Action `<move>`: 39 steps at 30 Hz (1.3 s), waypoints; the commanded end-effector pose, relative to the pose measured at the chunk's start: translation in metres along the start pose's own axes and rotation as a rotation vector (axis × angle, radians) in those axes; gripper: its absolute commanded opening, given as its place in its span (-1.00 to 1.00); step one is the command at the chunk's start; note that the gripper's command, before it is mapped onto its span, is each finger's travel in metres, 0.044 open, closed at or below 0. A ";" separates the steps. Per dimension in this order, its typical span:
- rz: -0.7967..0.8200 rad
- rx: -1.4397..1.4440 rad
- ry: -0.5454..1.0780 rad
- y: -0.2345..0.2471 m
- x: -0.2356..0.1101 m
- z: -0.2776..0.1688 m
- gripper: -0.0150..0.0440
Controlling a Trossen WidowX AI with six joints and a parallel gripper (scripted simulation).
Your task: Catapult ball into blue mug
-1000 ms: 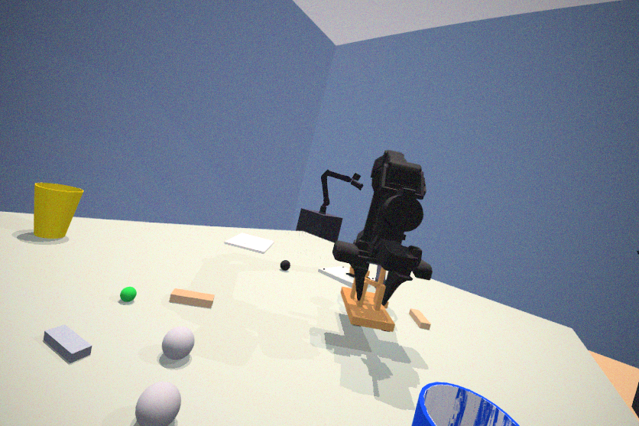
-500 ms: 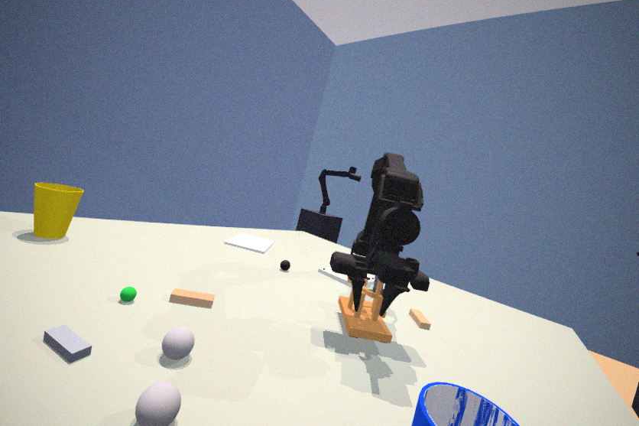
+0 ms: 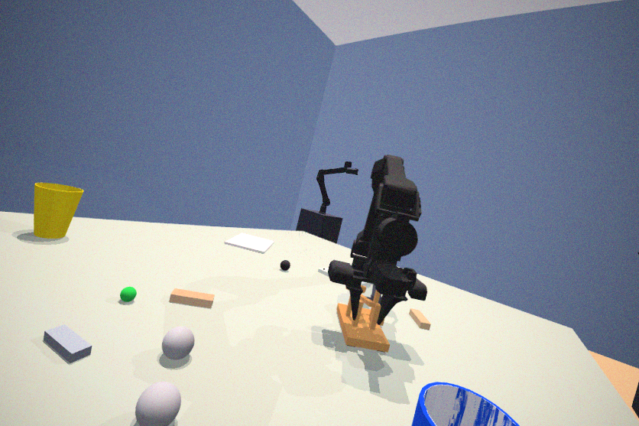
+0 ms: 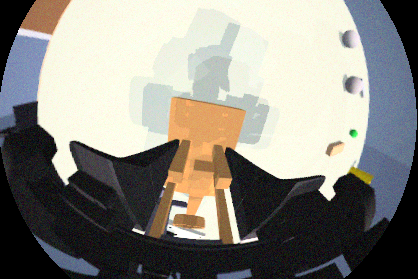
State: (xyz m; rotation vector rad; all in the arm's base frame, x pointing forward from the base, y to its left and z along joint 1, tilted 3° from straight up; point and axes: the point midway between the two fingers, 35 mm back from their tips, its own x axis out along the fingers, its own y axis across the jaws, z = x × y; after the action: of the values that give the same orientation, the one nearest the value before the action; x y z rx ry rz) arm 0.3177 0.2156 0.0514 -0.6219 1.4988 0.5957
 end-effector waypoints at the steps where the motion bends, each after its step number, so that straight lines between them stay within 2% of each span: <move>1: 0.000 0.000 0.000 0.000 -0.001 0.000 -0.49; 15: 0.000 0.000 0.000 0.000 -0.001 0.000 0.75; 18: 0.000 0.000 0.000 -0.001 -0.019 0.003 1.00; 23: 0.001 0.000 0.002 0.000 -0.082 0.002 1.00; 25: 0.001 0.000 0.002 0.000 -0.098 -0.001 1.00; 27: 0.001 0.000 0.002 0.000 -0.100 -0.001 1.00; 28: 0.001 -0.002 0.004 -0.001 -0.083 0.002 1.00; 36: 0.001 -0.002 -0.006 0.000 -0.096 -0.002 1.00; 39: 0.001 -0.002 -0.006 0.000 -0.078 -0.001 1.00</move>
State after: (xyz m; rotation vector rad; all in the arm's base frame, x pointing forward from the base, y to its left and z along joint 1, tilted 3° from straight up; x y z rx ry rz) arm 0.3184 0.2170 0.1401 -0.6230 1.4968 0.5973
